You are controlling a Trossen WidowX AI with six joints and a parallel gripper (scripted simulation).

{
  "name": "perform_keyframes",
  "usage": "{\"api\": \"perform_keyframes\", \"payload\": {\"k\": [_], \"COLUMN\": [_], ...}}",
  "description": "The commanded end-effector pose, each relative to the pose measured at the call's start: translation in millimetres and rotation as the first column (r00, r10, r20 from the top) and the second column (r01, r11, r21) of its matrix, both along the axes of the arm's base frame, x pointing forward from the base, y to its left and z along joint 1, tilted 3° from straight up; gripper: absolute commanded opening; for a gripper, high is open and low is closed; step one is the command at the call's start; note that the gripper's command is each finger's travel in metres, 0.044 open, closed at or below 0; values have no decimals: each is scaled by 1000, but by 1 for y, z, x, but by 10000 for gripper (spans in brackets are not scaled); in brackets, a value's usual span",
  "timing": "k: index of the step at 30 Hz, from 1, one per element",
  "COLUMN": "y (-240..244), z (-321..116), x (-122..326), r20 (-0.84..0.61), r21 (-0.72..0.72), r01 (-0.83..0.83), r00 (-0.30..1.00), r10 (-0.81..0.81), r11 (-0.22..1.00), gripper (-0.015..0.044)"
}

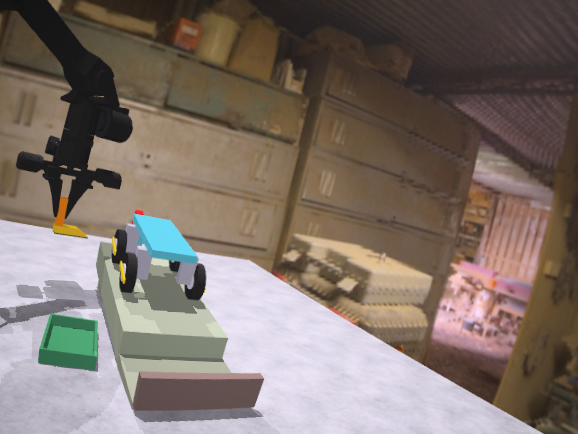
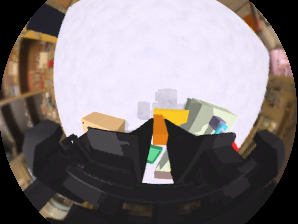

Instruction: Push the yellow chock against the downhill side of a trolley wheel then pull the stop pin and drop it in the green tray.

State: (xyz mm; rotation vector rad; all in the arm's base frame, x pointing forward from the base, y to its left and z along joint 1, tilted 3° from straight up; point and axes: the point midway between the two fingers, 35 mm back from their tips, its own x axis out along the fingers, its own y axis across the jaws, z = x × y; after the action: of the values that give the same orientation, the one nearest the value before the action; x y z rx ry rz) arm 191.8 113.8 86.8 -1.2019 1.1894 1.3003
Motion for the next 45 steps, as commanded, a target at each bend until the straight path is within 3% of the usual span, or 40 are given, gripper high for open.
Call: {"api": "perform_keyframes", "payload": {"k": [1, 19, 31, 45], "y": [0, 0, 0, 0], "z": [15, 44, 44, 44], "x": [3, 10, 10, 10], "r20": [14, 14, 3, -2], "r21": [2, 1, -13, -34], "r01": [-4, 19, 404, 775], "r00": [1000, 1000, 915, 631], "r10": [4, -19, -404, -775], "r11": [1000, 1000, 915, 631], "gripper": [0, 0, 0, 0]}}
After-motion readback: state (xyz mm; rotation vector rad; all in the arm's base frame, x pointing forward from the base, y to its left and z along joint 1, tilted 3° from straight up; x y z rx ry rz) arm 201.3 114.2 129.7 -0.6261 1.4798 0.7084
